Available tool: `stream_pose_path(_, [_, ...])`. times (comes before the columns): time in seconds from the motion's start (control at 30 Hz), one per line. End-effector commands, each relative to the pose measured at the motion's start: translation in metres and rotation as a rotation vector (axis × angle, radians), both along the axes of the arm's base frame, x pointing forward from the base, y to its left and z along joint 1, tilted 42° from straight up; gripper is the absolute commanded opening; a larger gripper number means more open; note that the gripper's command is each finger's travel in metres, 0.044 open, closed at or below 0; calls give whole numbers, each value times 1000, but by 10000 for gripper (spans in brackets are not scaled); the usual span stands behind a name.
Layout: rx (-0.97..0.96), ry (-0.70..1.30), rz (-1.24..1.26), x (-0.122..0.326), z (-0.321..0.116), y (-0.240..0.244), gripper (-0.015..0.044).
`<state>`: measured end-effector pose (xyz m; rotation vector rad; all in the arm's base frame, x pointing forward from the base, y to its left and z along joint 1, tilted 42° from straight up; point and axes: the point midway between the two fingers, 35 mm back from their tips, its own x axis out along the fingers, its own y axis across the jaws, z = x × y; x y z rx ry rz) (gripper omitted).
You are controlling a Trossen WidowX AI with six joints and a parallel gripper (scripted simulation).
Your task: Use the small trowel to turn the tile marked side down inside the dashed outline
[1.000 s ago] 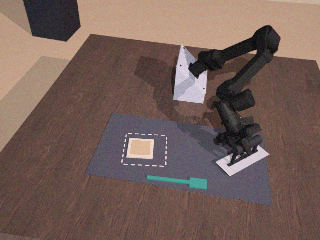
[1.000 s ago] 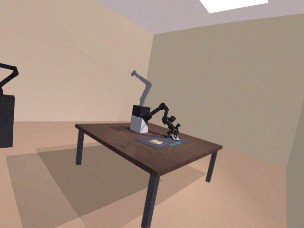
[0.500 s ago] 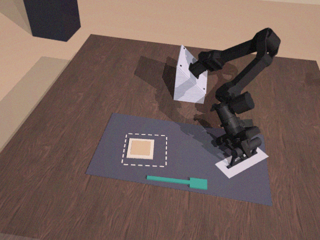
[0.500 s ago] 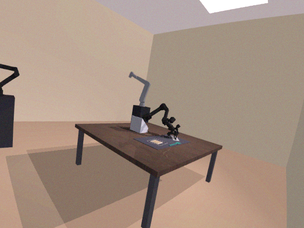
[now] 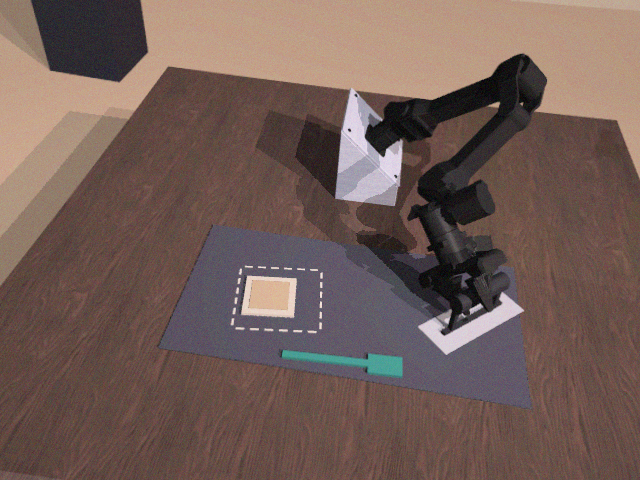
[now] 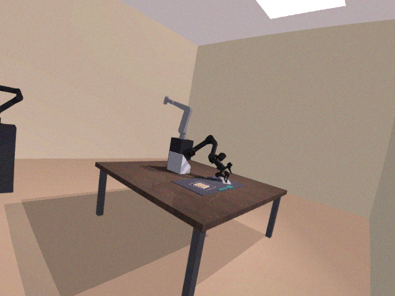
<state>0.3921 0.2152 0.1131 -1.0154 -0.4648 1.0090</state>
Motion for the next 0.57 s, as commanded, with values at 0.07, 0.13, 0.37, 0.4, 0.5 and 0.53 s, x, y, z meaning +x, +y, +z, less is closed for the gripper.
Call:
stream_pose_path(0.07, [-2,-1,0,-12,4,-25,300])
stream_pose_path(0.13, [-3,-1,1,-19,5,-36,300])
stream_pose_path(0.37, [-4,0,2,-31,11,-57,300])
stream_pose_path(0.4, [-6,1,1,-34,16,-66,300])
stream_pose_path(0.5, [-5,5,-2,-51,35,-98,300])
stream_pose_path(0.53, [-2,5,-4,-57,41,-108,300])
